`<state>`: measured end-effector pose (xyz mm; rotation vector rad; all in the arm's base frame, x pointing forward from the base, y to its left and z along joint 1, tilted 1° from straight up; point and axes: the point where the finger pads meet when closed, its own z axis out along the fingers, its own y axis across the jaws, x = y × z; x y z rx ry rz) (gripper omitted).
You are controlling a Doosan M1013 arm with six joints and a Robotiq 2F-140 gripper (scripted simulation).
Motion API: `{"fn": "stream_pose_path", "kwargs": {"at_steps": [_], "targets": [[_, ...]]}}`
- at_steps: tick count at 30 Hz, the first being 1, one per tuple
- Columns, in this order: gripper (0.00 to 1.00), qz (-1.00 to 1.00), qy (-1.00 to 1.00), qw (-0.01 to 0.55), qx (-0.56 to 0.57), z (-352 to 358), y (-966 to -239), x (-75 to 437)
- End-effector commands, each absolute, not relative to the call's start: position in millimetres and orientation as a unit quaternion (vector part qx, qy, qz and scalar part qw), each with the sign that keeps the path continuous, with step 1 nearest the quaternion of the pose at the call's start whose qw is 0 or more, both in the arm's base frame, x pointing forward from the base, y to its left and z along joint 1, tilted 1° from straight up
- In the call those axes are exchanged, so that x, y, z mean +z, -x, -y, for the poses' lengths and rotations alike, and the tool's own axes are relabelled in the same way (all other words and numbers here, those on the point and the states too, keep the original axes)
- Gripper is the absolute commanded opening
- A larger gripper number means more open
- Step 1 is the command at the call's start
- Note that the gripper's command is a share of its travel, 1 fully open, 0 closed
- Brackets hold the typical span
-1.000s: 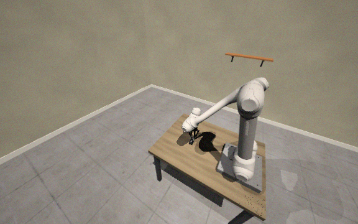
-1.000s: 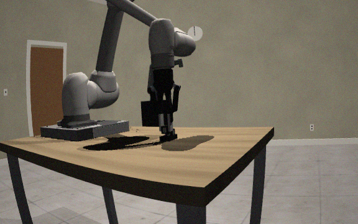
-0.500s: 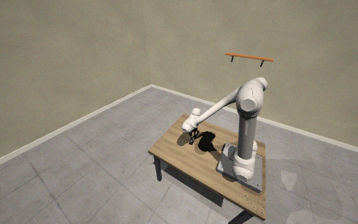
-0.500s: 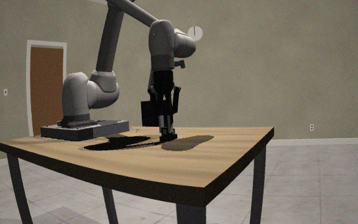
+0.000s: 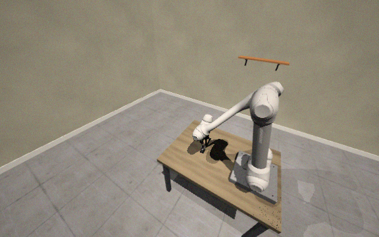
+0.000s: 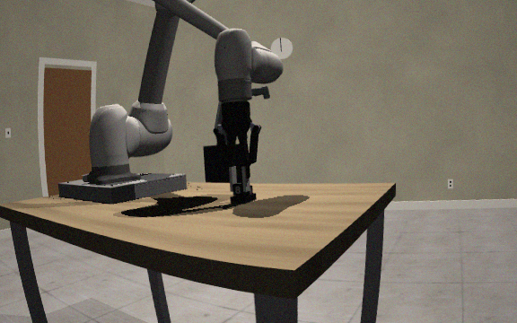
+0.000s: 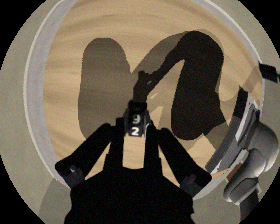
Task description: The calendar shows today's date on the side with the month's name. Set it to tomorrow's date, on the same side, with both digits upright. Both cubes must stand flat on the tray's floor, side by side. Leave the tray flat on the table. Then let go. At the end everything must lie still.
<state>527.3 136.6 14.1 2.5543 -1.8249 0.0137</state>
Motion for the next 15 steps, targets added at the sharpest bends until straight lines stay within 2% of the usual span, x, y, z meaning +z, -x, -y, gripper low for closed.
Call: {"fn": "stream_pose_path", "kwargs": {"at_steps": [1,15], "targets": [[0.16,0.581,-0.814,0.001,0.004,-136.7,-527.3,14.2],[0.16,0.581,-0.814,0.001,0.004,-136.7,-527.3,12.7]]}}
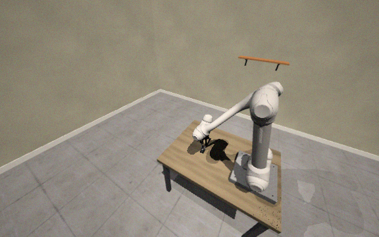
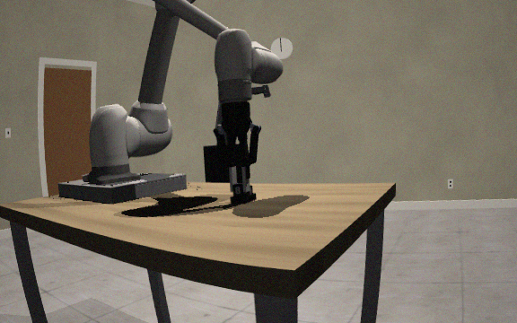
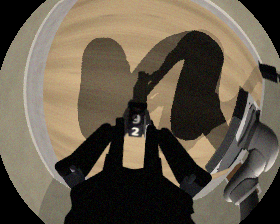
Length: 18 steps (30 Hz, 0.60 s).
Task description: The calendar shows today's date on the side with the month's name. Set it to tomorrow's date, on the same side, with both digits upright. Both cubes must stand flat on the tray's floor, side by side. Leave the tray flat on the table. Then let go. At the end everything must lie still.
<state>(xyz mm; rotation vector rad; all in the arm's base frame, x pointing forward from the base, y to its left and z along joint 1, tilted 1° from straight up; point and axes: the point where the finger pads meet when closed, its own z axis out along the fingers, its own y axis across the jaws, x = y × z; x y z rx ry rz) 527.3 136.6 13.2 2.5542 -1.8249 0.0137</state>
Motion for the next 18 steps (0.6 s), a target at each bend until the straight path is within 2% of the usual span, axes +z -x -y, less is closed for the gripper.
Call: {"fn": "stream_pose_path", "kwargs": {"at_steps": [1,18], "targets": [[0.16,0.581,-0.814,0.001,0.004,-136.7,-527.3,12.7],[0.16,0.581,-0.814,0.001,0.004,-136.6,-527.4,6.0]]}}
